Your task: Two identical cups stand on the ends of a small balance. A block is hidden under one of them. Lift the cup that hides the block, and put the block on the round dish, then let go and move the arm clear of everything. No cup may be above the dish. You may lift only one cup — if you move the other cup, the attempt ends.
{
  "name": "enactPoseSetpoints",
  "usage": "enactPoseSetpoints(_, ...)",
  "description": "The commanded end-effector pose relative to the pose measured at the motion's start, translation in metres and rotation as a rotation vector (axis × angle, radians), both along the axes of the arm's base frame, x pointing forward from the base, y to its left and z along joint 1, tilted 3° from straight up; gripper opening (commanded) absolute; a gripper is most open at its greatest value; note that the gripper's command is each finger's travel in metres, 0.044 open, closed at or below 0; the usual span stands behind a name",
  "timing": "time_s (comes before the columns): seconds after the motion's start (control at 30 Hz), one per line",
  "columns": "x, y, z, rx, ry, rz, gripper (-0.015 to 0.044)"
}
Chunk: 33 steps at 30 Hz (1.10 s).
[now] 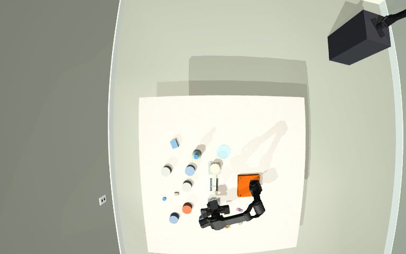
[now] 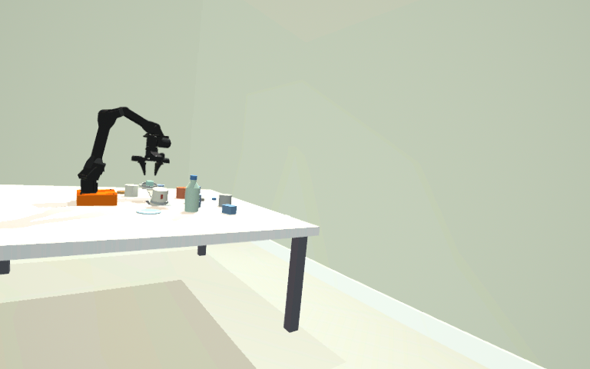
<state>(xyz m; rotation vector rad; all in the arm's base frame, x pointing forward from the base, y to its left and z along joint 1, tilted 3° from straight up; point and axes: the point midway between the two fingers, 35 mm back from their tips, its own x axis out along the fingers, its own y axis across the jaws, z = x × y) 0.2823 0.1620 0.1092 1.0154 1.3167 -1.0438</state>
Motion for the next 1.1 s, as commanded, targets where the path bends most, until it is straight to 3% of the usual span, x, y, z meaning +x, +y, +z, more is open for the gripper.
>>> enactPoseSetpoints(0.0, 0.001, -0.001, 0.000, -0.003, -0.002, -0.018, 0.0260)
enactPoseSetpoints(1.03, 0.000, -0.002, -0.051, -0.003, -0.002, -0.018, 0.0260)
enactPoseSetpoints(1.07, 0.000, -0.002, -0.051, -0.003, -0.002, -0.018, 0.0234)
